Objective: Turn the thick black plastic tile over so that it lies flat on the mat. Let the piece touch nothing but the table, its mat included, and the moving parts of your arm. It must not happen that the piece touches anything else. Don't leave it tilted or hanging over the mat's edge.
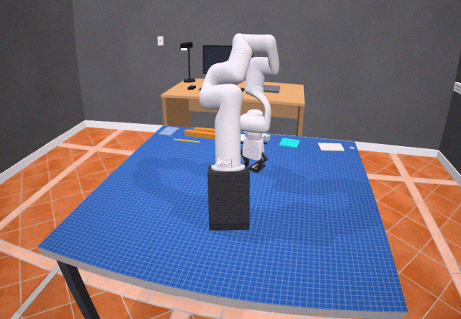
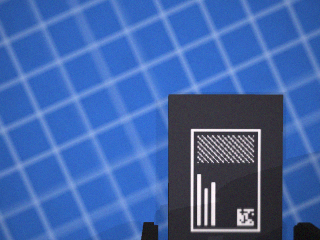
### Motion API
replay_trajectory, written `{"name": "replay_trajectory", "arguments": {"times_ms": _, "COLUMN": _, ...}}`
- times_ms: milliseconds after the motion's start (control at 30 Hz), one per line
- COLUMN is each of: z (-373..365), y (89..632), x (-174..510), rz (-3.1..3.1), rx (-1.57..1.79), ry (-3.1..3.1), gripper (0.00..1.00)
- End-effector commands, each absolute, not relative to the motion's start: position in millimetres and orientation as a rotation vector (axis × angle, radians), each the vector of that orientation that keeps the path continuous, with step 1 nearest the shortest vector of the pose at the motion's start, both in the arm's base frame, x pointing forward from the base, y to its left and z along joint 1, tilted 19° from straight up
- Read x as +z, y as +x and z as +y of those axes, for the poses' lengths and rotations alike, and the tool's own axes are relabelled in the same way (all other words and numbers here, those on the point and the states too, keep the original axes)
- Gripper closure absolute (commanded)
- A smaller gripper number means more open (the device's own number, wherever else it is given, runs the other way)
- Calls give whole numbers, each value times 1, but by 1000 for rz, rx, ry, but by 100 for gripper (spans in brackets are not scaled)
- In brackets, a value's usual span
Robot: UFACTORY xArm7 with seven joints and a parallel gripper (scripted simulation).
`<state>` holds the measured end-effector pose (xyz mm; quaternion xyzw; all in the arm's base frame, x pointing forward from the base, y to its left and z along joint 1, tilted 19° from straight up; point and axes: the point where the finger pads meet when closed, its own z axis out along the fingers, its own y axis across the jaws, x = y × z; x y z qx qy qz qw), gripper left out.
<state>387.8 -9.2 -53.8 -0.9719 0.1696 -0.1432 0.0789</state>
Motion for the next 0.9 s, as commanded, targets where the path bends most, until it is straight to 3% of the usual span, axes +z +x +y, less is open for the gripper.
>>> {"name": "replay_trajectory", "arguments": {"times_ms": 0, "z": -10, "y": 388, "x": -53, "rz": 508, "rx": -431, "ry": -2909, "gripper": 24}}
{"name": "replay_trajectory", "arguments": {"times_ms": 867, "z": -9, "y": 389, "x": -55, "rz": 508, "rx": -431, "ry": -2909, "gripper": 24}}
